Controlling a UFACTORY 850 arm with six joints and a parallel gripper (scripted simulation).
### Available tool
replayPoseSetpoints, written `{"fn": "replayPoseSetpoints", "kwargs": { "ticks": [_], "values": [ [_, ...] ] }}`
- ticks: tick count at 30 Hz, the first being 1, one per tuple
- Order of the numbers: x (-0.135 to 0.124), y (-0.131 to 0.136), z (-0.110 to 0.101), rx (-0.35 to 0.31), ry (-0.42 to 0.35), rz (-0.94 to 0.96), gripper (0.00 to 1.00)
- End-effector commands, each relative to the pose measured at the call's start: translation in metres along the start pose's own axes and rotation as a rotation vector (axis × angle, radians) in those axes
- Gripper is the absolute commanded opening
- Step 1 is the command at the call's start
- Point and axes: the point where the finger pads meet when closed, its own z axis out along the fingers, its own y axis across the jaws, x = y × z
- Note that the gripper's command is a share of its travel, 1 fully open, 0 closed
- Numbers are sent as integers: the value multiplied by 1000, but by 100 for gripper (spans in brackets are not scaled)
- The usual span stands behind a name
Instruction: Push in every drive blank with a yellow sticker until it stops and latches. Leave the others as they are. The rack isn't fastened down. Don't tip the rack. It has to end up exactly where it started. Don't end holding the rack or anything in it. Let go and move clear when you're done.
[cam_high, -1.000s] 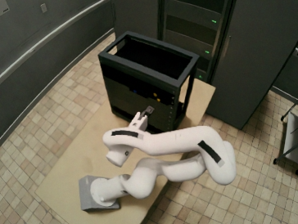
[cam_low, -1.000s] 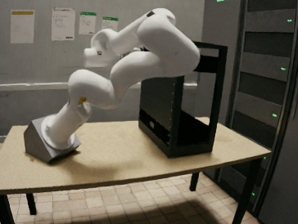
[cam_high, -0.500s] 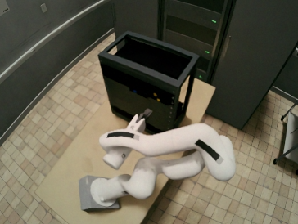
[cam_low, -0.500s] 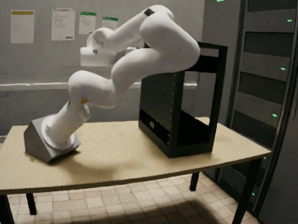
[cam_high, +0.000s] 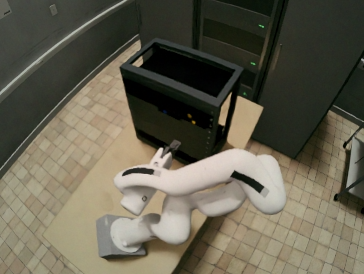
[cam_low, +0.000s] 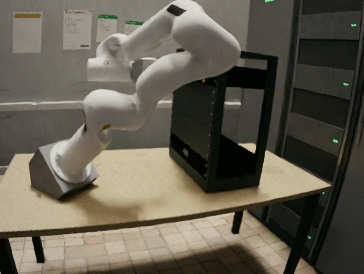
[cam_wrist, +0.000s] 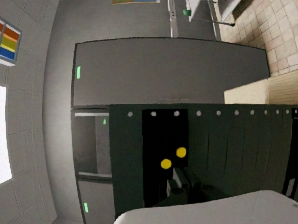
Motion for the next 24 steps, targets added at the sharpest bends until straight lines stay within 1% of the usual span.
{"fn": "replayPoseSetpoints", "kwargs": {
  "ticks": [1, 2, 11, 16, 24],
  "values": [
    [0, -1, -25, -8, 7, 4, 0],
    [0, -1, -25, -8, 7, 4, 0],
    [-1, -1, -77, -8, 7, 4, 0],
    [-1, -1, -100, -8, 7, 4, 0],
    [-1, -1, -113, -8, 7, 4, 0]
  ]
}}
